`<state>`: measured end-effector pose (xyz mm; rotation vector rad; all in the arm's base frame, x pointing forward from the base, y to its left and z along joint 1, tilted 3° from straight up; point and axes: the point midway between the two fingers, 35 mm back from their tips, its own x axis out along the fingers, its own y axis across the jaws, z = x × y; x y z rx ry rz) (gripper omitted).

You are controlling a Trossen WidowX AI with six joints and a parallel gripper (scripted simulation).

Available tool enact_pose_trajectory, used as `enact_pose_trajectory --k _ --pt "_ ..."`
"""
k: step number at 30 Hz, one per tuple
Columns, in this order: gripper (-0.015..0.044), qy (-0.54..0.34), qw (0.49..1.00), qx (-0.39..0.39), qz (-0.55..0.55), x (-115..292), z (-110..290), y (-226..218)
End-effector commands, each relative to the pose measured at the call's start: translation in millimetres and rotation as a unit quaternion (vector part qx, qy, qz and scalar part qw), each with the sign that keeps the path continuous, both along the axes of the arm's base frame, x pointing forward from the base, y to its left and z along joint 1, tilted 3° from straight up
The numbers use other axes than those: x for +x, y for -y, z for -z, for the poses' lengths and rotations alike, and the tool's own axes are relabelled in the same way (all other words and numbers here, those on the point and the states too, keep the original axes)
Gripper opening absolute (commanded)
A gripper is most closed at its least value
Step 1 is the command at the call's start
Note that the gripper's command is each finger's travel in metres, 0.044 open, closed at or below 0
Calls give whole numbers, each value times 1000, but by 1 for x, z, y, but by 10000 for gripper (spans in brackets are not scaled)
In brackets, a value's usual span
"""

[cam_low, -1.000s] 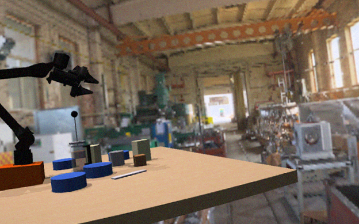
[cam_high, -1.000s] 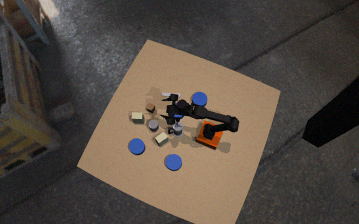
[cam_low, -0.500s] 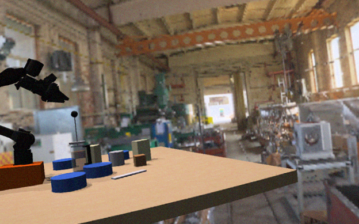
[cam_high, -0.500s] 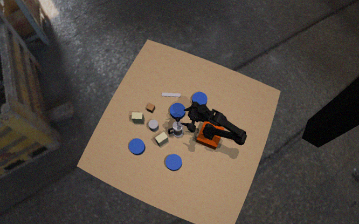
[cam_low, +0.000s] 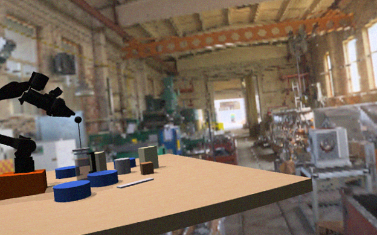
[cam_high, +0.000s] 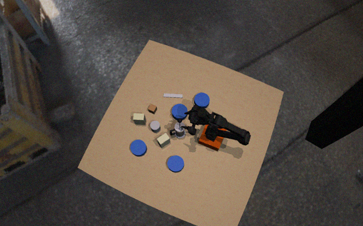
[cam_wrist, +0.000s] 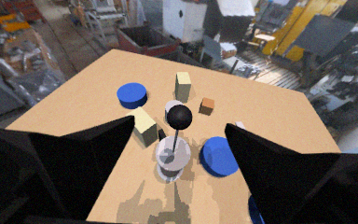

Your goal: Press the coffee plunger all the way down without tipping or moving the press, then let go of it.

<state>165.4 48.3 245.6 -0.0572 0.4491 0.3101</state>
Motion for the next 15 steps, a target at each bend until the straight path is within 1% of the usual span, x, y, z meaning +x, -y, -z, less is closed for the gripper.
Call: enact_pose_trajectory --k 1,15 --pt "440 -4 1000 0 2 5 4 -1" --pt "440 -3 1000 0 2 24 14 -8"
